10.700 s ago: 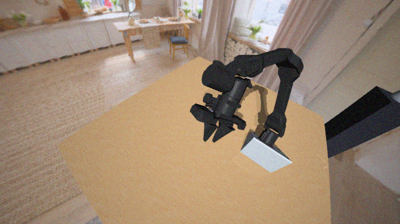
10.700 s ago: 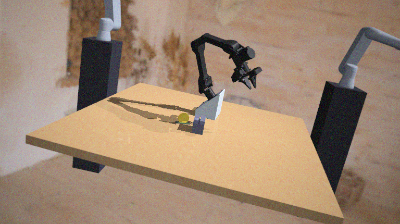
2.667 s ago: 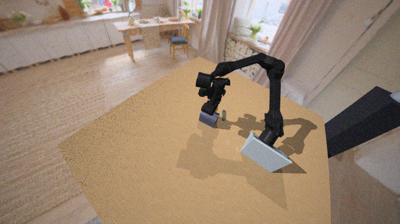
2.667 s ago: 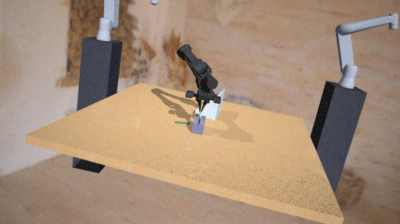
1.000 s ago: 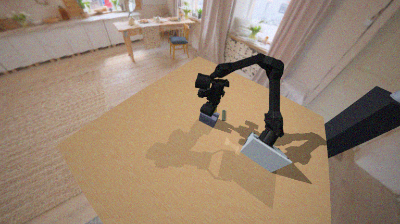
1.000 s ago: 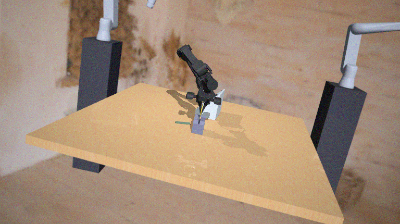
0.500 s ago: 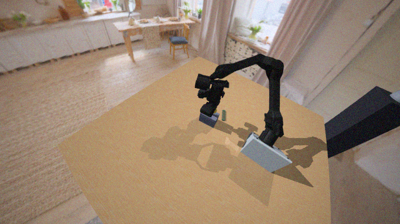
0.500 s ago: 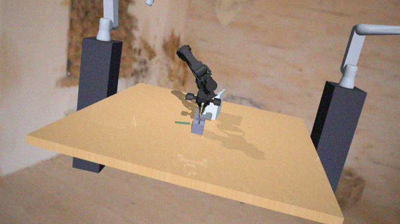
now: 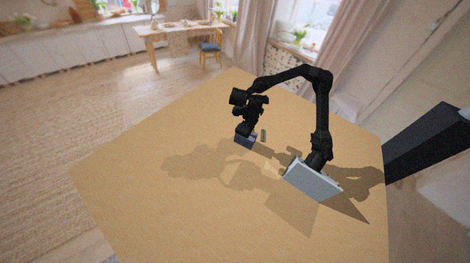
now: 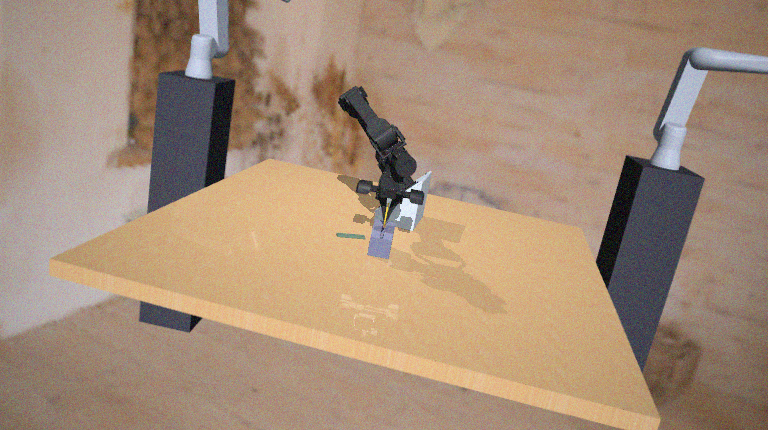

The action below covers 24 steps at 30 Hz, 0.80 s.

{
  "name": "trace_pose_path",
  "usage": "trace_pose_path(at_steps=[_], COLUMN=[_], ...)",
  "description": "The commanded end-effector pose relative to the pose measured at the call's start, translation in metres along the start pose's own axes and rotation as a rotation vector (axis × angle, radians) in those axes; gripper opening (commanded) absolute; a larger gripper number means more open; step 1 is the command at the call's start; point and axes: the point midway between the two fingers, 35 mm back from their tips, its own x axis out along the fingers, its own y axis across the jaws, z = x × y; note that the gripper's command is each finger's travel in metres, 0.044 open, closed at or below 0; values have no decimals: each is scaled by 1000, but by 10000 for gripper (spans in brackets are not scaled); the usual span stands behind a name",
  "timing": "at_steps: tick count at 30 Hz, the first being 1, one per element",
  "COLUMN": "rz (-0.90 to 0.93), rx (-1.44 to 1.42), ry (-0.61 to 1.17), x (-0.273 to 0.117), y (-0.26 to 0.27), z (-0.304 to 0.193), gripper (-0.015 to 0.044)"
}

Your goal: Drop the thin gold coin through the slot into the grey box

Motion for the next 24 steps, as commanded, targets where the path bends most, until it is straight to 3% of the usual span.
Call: trace_pose_path(at_steps=[1, 8, 14, 23, 24], rz=[-7, -7, 0, 0, 0], rx=[-10, -10, 1, 1, 1], ry=[3, 3, 0, 0, 0], x=[3, 5, 2, 2, 2], y=[0, 0, 0, 0, 0], z=[-1, -1, 0, 0, 0], gripper=[0, 0, 157, 161, 187])
